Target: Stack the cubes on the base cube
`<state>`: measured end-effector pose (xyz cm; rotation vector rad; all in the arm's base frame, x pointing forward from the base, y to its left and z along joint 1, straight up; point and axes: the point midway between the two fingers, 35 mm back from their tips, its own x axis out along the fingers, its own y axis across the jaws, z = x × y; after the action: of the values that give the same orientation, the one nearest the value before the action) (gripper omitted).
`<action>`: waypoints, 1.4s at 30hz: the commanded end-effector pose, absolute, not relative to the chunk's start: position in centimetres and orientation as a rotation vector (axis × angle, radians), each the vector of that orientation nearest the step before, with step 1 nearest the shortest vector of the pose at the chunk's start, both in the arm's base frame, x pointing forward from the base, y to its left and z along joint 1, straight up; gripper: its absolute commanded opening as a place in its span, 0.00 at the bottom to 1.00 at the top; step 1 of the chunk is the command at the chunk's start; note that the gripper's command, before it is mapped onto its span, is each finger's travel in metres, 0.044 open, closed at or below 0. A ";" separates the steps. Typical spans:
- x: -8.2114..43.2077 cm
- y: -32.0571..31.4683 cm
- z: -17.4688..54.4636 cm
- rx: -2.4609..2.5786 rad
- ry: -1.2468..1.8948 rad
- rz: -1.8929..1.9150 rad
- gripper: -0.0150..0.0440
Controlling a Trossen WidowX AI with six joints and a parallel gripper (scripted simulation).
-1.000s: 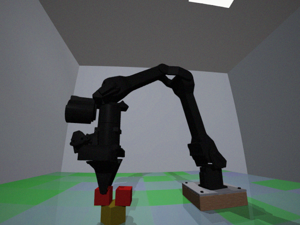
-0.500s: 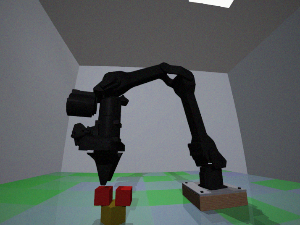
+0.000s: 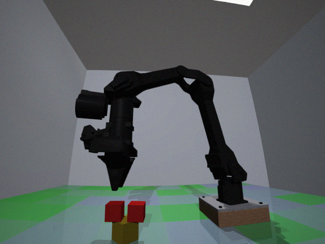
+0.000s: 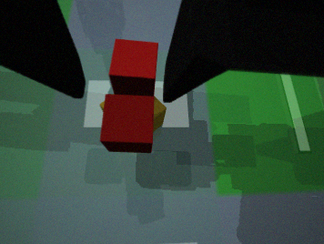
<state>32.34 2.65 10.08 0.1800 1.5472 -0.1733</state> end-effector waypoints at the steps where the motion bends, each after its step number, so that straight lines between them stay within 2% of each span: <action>1: 32.4 2.7 10.9 0.181 1.539 -0.172 0.60; 18: 32.4 2.7 12.4 0.181 1.539 -0.172 0.60; 23: 32.3 2.9 12.3 0.180 1.546 -0.172 0.82; 26: 31.6 6.5 12.4 0.179 1.538 -0.164 0.93; 33: 27.6 15.2 12.5 0.189 1.551 -0.164 0.93; 42: 27.5 15.4 12.5 0.189 1.552 -0.164 0.93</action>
<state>27.79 15.11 12.43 0.1812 1.5494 -0.1608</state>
